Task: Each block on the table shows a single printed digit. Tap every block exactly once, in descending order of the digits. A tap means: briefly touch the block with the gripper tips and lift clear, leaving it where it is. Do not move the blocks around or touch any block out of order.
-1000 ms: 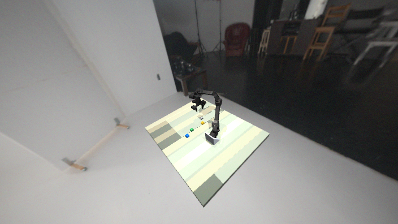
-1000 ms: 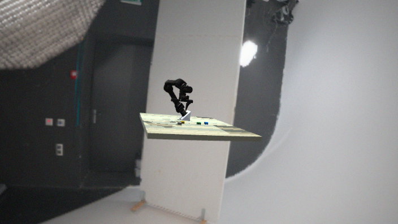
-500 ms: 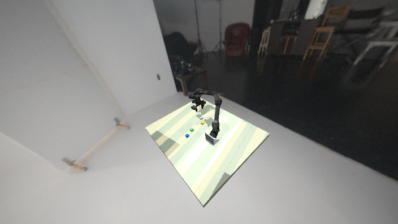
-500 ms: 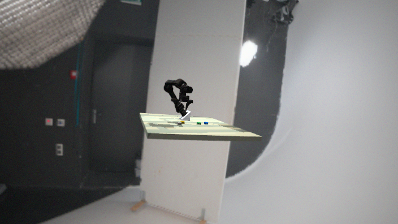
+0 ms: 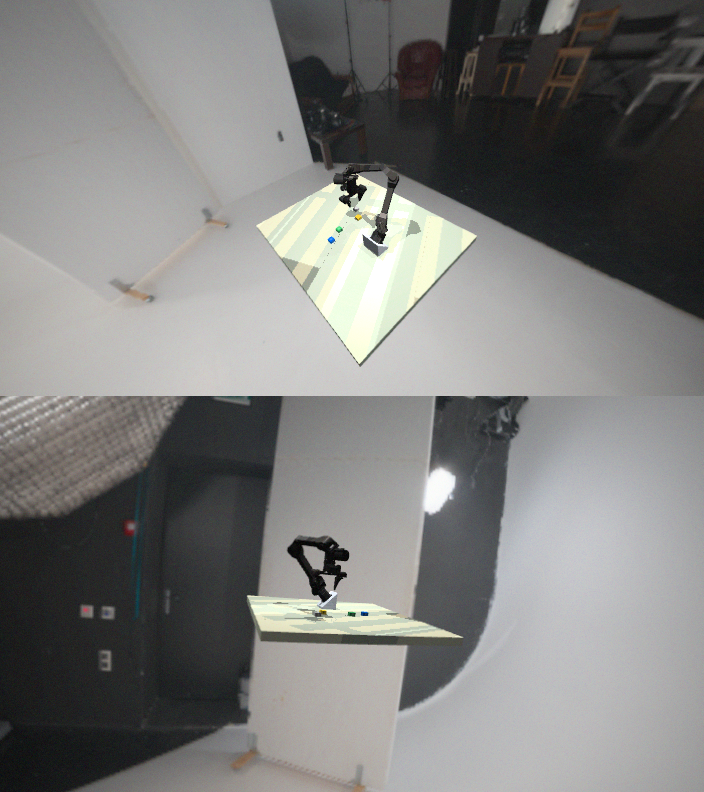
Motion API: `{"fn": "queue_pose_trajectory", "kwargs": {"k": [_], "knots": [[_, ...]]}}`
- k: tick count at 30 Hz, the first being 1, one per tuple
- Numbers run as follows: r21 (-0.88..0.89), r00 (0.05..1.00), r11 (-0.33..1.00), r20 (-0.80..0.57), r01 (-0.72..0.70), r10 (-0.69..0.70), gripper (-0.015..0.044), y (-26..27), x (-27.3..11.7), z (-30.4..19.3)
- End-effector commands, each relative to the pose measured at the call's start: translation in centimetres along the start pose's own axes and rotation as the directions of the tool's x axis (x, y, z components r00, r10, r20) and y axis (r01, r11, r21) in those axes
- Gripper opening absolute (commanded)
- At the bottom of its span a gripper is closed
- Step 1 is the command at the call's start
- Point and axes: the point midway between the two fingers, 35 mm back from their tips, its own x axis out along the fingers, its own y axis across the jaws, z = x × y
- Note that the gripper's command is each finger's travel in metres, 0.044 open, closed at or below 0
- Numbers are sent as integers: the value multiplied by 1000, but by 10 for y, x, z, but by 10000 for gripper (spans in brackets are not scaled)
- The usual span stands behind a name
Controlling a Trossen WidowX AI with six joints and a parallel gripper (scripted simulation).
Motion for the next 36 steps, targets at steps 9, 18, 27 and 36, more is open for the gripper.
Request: {"fn": "queue_pose_trajectory", "kwargs": {"k": [9, 18, 27, 36], "knots": [[17, 1000, 1000, -4, -1, 1, 216, 3, 76, -10], [17, 1000, 1000, -5, 1, -1, 20, 3, 85, -12], [17, 1000, 1000, -5, 1, -1, 20, 3, 86, -11], [17, 1000, 1000, -4, 1, -1, 20, 3, 100, -11]]}}
